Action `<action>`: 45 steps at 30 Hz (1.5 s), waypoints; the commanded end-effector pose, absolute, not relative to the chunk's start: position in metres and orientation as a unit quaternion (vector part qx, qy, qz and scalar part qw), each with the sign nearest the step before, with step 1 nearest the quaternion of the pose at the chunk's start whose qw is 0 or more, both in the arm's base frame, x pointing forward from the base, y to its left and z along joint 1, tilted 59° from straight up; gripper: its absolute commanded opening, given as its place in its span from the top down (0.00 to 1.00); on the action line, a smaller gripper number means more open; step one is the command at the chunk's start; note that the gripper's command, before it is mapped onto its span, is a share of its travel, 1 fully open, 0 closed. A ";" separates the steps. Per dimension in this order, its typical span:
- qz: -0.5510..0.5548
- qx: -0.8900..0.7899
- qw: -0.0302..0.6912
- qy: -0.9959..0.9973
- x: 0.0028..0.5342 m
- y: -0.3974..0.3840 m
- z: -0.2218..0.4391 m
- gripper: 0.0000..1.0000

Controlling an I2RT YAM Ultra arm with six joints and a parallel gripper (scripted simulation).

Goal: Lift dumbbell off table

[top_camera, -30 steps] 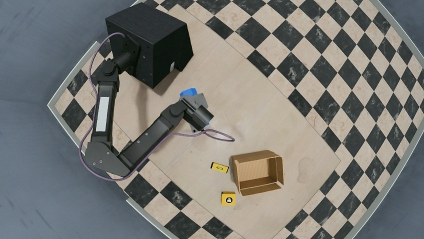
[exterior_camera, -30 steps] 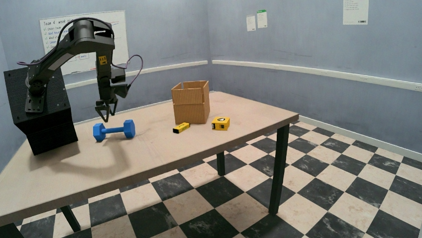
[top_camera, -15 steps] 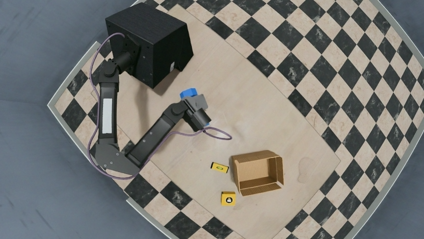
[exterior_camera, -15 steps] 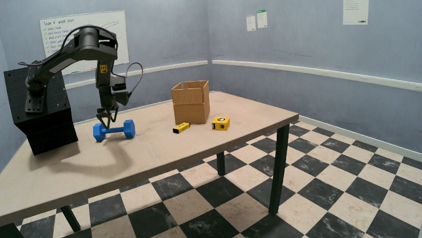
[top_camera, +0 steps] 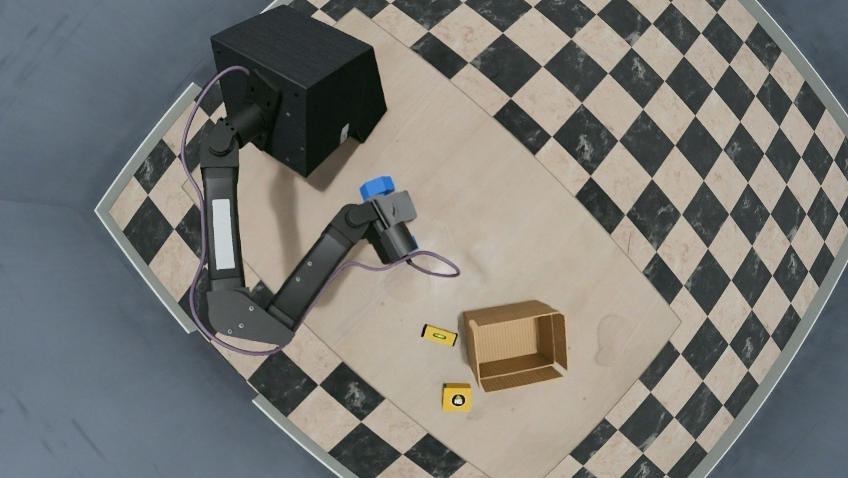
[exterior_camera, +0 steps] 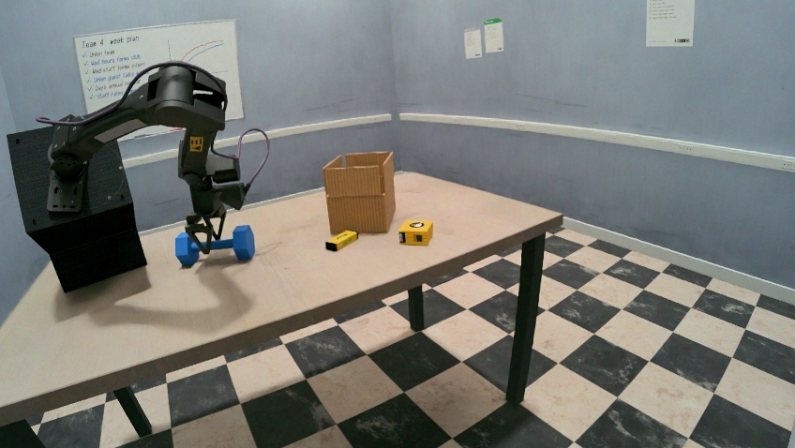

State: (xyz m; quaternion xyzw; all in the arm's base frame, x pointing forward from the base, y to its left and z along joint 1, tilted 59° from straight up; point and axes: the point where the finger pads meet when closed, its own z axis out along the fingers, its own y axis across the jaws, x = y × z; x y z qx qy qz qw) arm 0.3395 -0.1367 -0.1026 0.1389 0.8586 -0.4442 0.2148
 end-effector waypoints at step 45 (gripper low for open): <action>-0.435 0.133 0.235 0.859 0.356 -0.136 -0.108 0.00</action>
